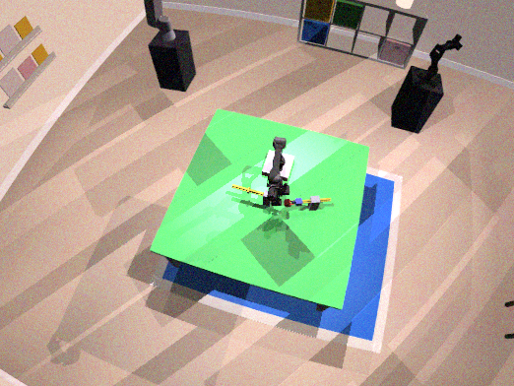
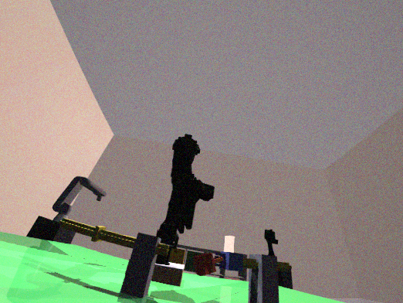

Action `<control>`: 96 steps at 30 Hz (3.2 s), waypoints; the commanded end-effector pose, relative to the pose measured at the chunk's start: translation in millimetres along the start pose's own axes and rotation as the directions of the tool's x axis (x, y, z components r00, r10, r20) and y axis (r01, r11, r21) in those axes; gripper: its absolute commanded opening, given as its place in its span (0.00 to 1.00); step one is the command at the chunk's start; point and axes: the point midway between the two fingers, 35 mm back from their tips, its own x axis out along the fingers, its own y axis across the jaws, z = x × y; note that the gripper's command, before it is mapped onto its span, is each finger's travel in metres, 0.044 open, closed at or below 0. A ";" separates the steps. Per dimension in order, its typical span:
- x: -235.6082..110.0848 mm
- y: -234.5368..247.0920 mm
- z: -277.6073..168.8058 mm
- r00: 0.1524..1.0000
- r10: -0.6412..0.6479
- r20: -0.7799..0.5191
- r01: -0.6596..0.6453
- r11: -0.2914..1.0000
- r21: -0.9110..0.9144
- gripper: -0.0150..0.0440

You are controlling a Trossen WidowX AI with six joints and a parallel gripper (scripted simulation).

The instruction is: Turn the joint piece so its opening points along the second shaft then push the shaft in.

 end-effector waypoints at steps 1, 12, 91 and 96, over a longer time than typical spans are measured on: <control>13.0 0.0 -2.3 1.000 0.007 0.007 -0.007 1.000 -0.009 1.00; 63.5 0.5 -15.7 1.000 0.007 0.007 -0.007 1.000 -0.007 1.00; 116.9 2.6 30.8 1.000 0.007 0.012 -0.007 1.000 -0.005 0.56; 116.9 2.6 30.8 1.000 0.007 0.012 -0.007 1.000 -0.005 0.56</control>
